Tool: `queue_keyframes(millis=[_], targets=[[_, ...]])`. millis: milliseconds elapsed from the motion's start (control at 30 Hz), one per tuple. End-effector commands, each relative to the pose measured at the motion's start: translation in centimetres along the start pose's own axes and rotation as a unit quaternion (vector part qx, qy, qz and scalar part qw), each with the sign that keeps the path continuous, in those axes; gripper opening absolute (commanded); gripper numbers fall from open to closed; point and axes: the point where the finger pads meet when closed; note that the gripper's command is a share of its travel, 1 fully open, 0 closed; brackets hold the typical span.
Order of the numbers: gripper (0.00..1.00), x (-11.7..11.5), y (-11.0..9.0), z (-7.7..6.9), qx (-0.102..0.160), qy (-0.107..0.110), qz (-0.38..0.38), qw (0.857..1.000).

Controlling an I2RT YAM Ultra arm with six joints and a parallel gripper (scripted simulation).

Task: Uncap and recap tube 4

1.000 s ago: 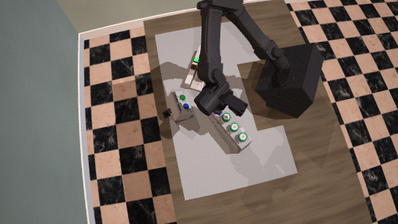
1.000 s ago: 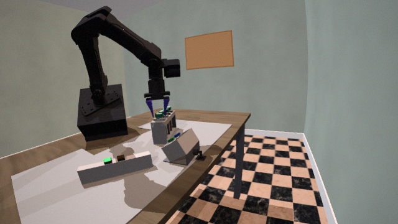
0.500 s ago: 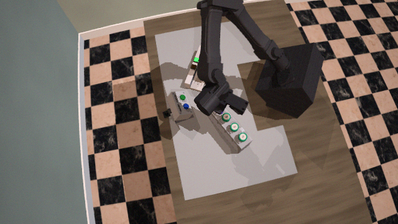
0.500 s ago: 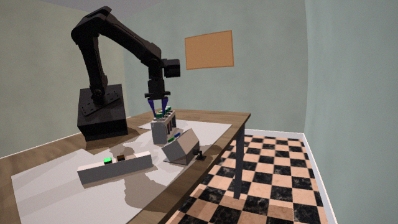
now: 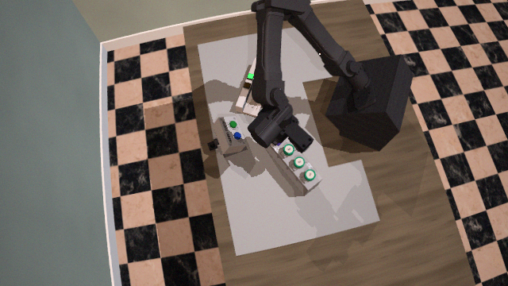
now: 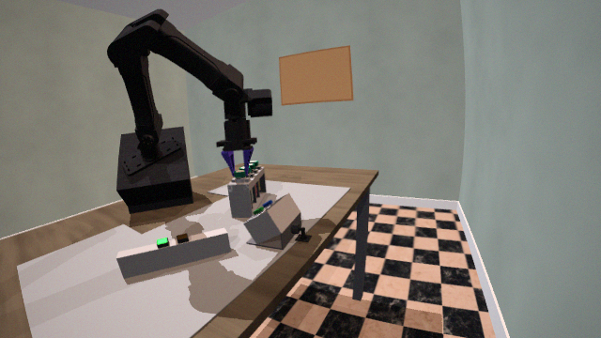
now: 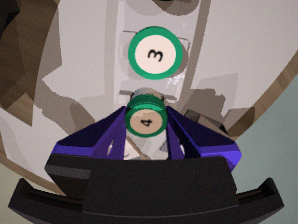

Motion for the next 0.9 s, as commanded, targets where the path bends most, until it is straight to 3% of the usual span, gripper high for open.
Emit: queue_keyframes(millis=[0,133,267,333,367,600,833,867], targets=[[0.00,-0.20,0.04,-0.28,-0.002,-0.006,0.112,0.994],[0.00,-0.20,0.04,-0.26,-0.002,-0.005,0.211,0.978],[0.00,-0.21,0.04,-0.26,-0.003,-0.005,0.307,0.952],[0.00,-0.21,0.04,-0.26,-0.003,-0.005,0.307,0.952],[0.00,-0.21,0.04,-0.25,-0.003,-0.005,0.331,0.944],[0.00,-0.21,0.04,-0.24,-0.004,-0.005,0.490,0.872],[0.00,-0.21,0.04,-0.22,-0.005,-0.004,0.635,0.773],[0.00,-0.21,0.04,-0.22,-0.005,-0.004,0.635,0.773]])
Point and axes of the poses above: the point where the finger pads meet when closed, its own z axis out along the fingers, its own x axis across the jaws, y = z × x, and after that the axes turned 8 degrees about -z, right-handed
